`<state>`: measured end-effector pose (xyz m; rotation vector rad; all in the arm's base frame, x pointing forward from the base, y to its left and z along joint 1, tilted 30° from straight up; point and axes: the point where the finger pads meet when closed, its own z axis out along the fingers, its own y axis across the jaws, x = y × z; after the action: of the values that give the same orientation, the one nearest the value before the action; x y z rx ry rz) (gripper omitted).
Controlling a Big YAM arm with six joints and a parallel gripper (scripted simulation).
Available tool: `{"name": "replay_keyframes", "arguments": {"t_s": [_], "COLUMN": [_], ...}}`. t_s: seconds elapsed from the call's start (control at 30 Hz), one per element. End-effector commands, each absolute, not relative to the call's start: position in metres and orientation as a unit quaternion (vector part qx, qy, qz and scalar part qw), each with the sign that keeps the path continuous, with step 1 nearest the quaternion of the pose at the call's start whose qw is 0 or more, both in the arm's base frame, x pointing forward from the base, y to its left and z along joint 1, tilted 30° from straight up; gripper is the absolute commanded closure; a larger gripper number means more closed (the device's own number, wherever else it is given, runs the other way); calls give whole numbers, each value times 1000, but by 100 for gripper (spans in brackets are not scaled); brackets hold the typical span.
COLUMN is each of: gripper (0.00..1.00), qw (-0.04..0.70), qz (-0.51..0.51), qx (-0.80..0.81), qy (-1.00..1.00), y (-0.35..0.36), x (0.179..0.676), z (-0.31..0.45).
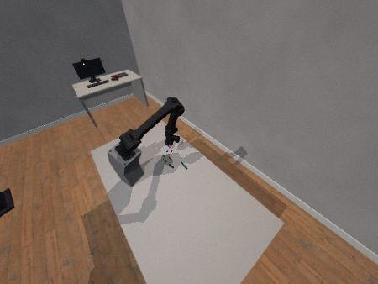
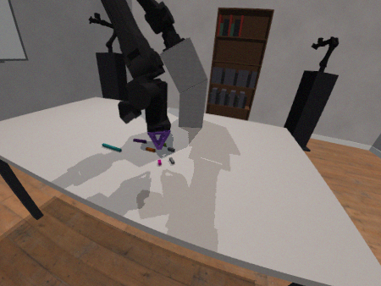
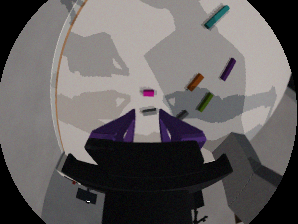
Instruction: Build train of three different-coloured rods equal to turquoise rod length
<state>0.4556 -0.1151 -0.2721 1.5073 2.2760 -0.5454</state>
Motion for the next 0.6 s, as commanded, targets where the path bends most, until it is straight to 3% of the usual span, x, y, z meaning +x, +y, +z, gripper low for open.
{"name": "replay_keyframes", "arguments": {"t_s": [0.0, 0.57], "gripper": [66, 66], "qw": [169, 176], "qz": [-200, -196], "qx": [537, 535], "qy": [802, 803], "y": [-121, -124], "x": [449, 455], "z": [-277, -280]}}
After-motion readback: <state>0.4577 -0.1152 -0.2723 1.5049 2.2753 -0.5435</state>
